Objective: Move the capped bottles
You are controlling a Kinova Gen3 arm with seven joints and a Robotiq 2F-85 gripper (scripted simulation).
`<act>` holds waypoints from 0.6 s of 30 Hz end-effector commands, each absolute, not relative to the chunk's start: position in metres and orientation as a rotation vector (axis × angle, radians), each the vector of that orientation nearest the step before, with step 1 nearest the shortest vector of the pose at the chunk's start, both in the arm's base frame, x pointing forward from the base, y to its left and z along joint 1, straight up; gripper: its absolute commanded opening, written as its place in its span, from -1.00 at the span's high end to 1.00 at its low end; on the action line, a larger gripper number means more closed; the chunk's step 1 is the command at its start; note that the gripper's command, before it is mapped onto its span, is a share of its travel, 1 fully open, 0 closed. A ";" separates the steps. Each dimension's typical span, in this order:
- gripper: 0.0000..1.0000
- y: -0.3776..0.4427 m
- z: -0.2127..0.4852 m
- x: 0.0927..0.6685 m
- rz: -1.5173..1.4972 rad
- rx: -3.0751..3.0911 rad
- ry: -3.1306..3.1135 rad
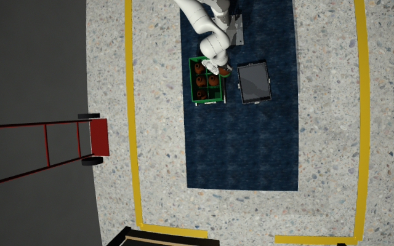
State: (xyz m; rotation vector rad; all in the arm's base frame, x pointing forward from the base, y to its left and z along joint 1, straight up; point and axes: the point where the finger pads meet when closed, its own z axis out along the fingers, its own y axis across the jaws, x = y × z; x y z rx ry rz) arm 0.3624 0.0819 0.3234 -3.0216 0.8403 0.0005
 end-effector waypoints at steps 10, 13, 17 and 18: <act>1.00 0.102 0.324 0.360 -0.003 -3.022 0.838; 1.00 0.108 0.324 0.359 -0.004 -3.023 0.839; 1.00 0.115 0.324 0.358 -0.005 -3.025 0.839; 1.00 0.117 0.325 0.358 -0.005 -3.025 0.839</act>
